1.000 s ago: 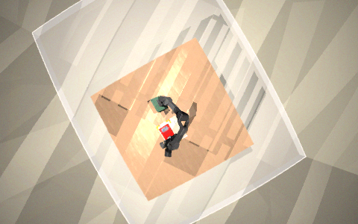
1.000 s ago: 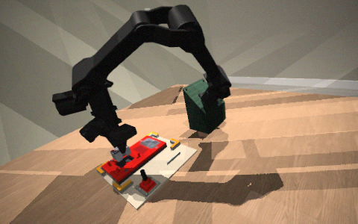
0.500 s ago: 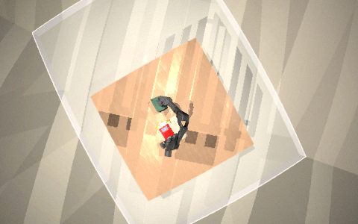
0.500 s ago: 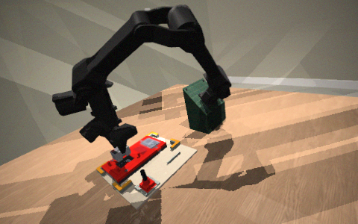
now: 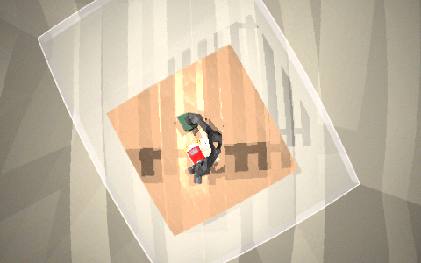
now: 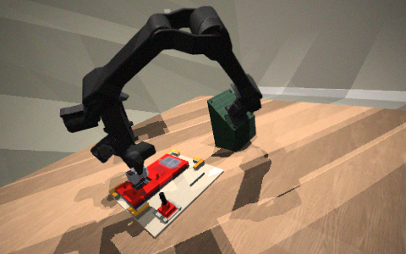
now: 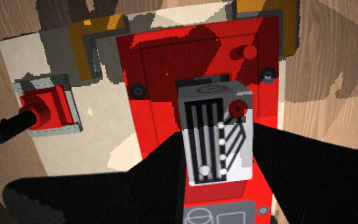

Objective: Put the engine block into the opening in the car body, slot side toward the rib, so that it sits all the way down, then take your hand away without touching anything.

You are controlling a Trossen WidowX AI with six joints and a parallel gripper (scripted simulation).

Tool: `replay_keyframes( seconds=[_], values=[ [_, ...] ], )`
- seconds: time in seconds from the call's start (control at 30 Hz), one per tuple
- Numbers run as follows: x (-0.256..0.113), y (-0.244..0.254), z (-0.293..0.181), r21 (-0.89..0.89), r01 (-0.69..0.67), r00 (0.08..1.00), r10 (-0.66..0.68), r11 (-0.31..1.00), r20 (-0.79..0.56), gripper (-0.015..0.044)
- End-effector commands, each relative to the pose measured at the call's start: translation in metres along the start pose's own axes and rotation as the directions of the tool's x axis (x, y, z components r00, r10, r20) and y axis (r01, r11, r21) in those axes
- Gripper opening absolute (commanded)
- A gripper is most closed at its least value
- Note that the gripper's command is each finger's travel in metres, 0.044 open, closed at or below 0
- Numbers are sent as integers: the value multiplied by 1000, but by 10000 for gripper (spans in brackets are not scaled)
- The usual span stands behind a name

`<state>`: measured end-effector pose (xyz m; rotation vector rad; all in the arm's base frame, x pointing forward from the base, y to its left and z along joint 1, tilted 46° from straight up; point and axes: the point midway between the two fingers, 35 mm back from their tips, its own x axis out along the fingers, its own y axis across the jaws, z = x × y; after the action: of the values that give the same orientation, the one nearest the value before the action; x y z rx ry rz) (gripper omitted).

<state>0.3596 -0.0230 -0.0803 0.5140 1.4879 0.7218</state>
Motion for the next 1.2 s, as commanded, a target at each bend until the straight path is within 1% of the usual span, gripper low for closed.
replay_keyframes(
  seconds=[0.0, 1.17],
  values=[
    [2, 0, 0, 0, 0, 1000, 0, 1000, -1, 158],
    [9, 0, 0, 0, 0, 1000, 0, 1000, -1, 158]
  ],
)
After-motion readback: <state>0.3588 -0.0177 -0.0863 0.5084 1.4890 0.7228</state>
